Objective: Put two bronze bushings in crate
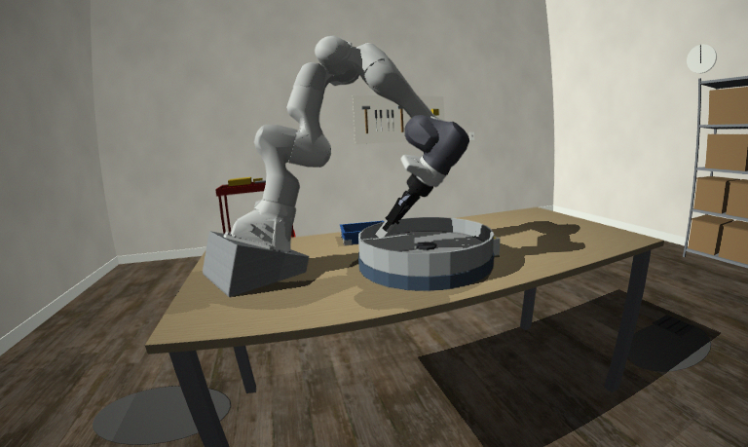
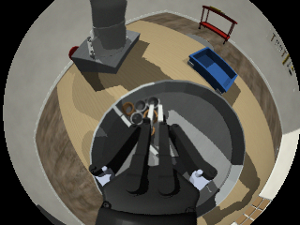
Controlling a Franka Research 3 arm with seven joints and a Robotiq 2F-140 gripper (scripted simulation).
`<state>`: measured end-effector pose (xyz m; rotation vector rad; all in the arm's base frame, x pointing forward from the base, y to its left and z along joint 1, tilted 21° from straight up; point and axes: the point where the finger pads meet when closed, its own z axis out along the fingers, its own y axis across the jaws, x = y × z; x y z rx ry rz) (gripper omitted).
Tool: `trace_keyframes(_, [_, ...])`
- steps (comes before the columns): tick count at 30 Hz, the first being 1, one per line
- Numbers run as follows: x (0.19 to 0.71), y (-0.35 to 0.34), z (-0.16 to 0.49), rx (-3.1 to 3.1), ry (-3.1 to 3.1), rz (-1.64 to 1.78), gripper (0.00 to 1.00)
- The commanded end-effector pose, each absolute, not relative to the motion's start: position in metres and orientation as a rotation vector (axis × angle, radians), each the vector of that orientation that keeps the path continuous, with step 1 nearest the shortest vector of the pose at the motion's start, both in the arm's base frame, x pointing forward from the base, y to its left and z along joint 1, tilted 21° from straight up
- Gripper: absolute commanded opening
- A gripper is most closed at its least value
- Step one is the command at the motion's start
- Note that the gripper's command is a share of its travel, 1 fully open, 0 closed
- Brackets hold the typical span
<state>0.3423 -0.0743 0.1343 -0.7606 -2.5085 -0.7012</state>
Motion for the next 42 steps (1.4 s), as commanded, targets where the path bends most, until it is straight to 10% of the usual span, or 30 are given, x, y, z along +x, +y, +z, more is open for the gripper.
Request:
trace_keyframes(1, [0.342, -0.074, 0.134, -0.765, -2.506, -0.696, 0.06])
trace_keyframes(42, [0.346, -0.072, 0.123, -0.765, -2.506, -0.696, 0.06])
